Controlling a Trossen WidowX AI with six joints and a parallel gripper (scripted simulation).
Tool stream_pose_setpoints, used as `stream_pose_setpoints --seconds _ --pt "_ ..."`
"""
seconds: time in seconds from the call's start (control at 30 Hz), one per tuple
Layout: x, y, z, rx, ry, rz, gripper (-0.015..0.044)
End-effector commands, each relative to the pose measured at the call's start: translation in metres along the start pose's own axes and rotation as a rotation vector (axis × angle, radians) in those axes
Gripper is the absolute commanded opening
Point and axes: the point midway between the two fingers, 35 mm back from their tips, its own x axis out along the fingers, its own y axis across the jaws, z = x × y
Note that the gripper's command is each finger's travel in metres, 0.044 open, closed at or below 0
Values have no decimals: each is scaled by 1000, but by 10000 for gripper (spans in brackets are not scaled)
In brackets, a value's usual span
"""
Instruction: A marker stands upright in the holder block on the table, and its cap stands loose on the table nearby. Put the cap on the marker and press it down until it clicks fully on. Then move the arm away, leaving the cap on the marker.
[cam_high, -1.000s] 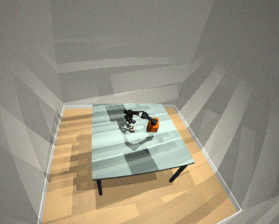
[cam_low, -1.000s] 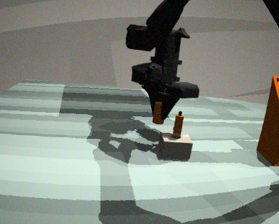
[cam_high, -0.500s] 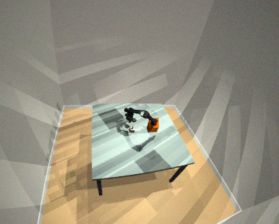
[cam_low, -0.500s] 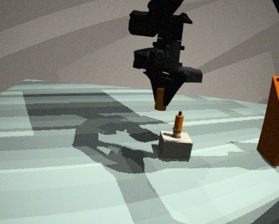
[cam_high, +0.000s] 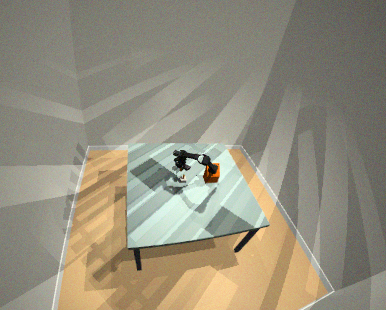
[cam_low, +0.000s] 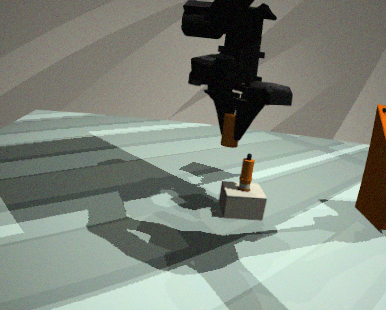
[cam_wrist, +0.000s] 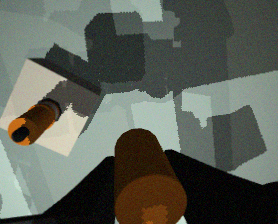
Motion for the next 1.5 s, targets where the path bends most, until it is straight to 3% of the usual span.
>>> stream_pose_setpoints --seconds 0.0,0.73,1.47 --pt "-4 10 3 8 -1 5 0" --pt "-25 64 17 9 -1 8 0" --pt "3 63 18 9 -1 7 0"
